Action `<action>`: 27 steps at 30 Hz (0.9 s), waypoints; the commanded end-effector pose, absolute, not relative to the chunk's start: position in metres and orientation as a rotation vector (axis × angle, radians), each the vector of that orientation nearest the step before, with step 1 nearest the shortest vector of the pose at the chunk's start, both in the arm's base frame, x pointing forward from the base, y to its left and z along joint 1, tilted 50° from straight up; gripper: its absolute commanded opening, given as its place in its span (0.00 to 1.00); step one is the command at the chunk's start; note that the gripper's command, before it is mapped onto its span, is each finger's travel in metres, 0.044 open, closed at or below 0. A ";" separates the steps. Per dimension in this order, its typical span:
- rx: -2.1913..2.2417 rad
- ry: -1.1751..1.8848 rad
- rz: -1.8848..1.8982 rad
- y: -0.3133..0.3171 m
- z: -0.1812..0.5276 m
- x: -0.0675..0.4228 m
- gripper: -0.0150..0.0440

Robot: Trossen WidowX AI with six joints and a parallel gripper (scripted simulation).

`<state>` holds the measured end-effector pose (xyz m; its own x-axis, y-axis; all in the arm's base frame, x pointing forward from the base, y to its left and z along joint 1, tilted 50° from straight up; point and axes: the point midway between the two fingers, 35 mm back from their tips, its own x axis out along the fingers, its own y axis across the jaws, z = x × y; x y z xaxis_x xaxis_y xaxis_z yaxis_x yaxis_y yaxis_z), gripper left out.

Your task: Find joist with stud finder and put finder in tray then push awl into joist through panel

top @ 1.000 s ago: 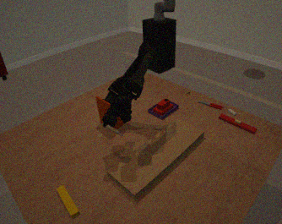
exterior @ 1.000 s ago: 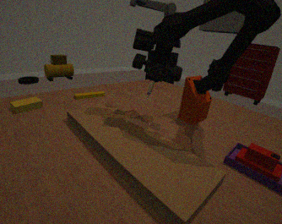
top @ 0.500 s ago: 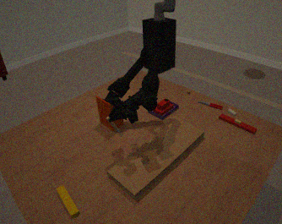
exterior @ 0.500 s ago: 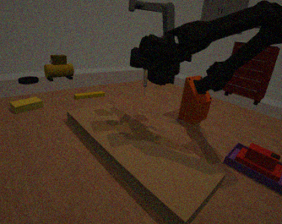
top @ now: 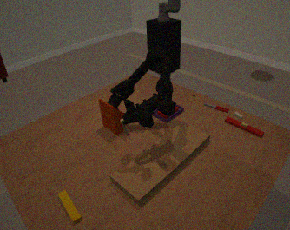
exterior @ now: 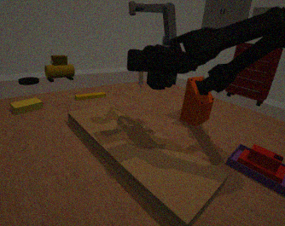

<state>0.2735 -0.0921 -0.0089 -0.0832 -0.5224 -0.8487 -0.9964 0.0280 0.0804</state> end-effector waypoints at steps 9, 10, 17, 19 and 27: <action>-1.701 1.663 0.887 -0.067 0.004 0.327 0.25; -1.713 1.661 0.881 -0.064 0.005 0.331 0.25; -1.792 1.639 0.838 -0.042 0.010 0.358 0.25; -1.815 1.632 0.827 -0.036 0.012 0.365 0.25; -1.879 1.612 0.797 -0.018 0.016 0.384 0.25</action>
<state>0.3813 -0.0166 0.0144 0.1118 -0.6618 -0.7413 -0.9889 -0.1476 -0.0174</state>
